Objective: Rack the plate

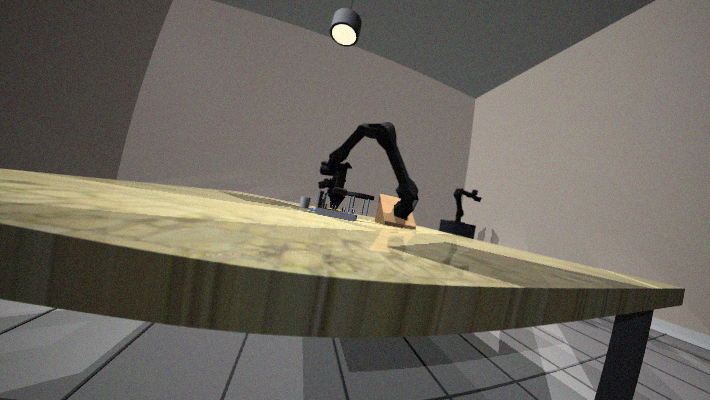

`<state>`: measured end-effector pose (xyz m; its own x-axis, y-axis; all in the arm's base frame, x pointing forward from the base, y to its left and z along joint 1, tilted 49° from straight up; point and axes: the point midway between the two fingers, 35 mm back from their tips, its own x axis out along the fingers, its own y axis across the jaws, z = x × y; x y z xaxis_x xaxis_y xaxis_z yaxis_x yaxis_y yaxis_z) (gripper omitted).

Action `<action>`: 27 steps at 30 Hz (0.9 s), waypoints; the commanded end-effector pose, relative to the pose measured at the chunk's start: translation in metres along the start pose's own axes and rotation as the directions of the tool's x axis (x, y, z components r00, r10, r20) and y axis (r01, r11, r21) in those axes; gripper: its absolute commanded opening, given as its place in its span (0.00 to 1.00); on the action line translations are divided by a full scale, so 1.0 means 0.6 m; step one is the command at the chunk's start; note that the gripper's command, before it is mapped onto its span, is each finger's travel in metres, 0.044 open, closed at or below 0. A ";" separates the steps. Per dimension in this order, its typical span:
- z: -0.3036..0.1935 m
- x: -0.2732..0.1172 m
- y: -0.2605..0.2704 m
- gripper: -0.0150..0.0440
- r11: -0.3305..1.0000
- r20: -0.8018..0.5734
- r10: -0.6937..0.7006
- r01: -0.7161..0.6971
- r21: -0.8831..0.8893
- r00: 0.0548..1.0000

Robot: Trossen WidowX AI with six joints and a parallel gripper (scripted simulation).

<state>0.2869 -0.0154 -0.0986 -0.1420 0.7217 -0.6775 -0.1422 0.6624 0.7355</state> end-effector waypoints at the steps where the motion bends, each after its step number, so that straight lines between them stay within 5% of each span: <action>1: -0.003 0.012 0.002 0.93 1.000 -0.003 0.007 -0.007 0.008 1.000; 20: -0.003 0.012 0.002 0.80 1.000 -0.003 0.007 -0.007 0.008 1.000; 27: 0.003 -0.027 -0.003 0.49 1.000 -0.003 0.003 -0.003 0.009 1.000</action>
<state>0.2842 -0.0137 -0.0973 -0.1584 0.7285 -0.6665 -0.1246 0.6549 0.7454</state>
